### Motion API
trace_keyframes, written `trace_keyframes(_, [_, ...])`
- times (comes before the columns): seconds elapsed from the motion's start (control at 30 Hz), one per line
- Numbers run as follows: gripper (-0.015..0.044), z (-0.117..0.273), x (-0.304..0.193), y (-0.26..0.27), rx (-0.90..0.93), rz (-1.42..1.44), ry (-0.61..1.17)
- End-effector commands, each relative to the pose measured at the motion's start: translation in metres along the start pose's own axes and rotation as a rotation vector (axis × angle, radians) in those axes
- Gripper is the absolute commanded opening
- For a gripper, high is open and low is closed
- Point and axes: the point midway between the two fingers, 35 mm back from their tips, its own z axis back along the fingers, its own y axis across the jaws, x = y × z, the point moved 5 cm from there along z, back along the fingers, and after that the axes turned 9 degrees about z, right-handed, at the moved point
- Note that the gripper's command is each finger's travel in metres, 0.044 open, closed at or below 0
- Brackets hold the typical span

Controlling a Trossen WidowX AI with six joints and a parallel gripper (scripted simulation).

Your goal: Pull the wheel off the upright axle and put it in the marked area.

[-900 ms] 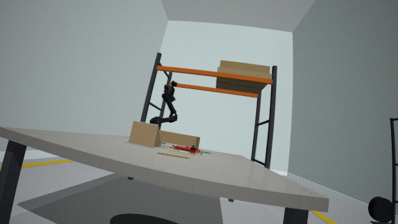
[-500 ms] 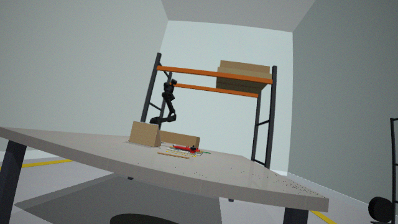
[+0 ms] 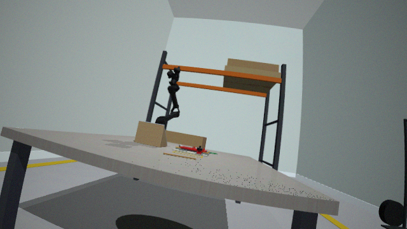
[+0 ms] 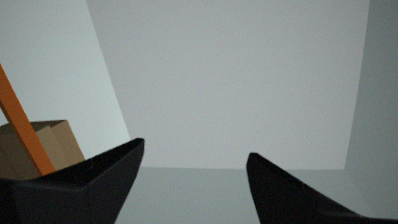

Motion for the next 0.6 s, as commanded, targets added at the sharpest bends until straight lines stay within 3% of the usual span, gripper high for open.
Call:
trace_keyframes(0.0, [0.0300, -0.003, -0.007, -0.023, -0.081, 0.014, 0.014])
trace_keyframes(0.3, [0.0300, -0.002, -0.034, -0.109, -0.358, 0.093, 0.115])
trace_keyframes(0.57, [0.0300, 0.020, -0.086, -0.194, -0.624, 0.187, 0.334])
